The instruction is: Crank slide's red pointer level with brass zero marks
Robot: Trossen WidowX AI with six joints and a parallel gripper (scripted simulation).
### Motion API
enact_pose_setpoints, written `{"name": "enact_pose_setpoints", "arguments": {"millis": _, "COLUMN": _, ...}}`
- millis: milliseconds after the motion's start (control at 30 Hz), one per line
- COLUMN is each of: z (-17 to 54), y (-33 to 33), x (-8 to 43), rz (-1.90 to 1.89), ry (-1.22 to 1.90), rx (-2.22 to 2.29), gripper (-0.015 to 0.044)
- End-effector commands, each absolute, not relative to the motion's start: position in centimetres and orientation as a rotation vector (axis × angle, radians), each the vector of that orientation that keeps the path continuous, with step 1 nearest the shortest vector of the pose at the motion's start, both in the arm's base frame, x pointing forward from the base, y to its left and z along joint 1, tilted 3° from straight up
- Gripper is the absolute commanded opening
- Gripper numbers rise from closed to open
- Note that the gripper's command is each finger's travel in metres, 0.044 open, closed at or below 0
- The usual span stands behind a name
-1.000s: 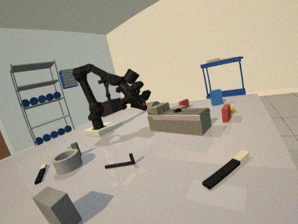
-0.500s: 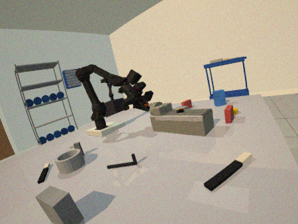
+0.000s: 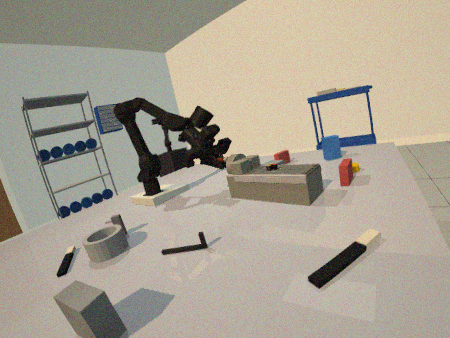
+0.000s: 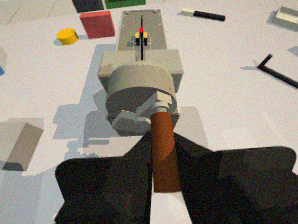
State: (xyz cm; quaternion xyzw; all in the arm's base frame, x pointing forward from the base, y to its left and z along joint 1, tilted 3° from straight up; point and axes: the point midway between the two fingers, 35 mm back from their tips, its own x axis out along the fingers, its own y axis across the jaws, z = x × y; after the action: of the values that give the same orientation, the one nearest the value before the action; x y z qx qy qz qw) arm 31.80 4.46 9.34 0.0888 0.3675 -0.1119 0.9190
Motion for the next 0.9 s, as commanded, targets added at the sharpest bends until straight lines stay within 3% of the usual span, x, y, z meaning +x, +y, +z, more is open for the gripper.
{"name": "enact_pose_setpoints", "arguments": {"millis": 0, "z": 8.8, "y": 3.7, "x": 31.6, "rz": -0.25, "ry": 0.763, "rx": 0.18, "gripper": 0.0}}
{"name": "enact_pose_setpoints", "arguments": {"millis": 867, "z": 7.3, "y": 3.2, "x": 31.5, "rz": -0.251, "ry": 0.764, "rx": 0.179, "gripper": 0.0}}
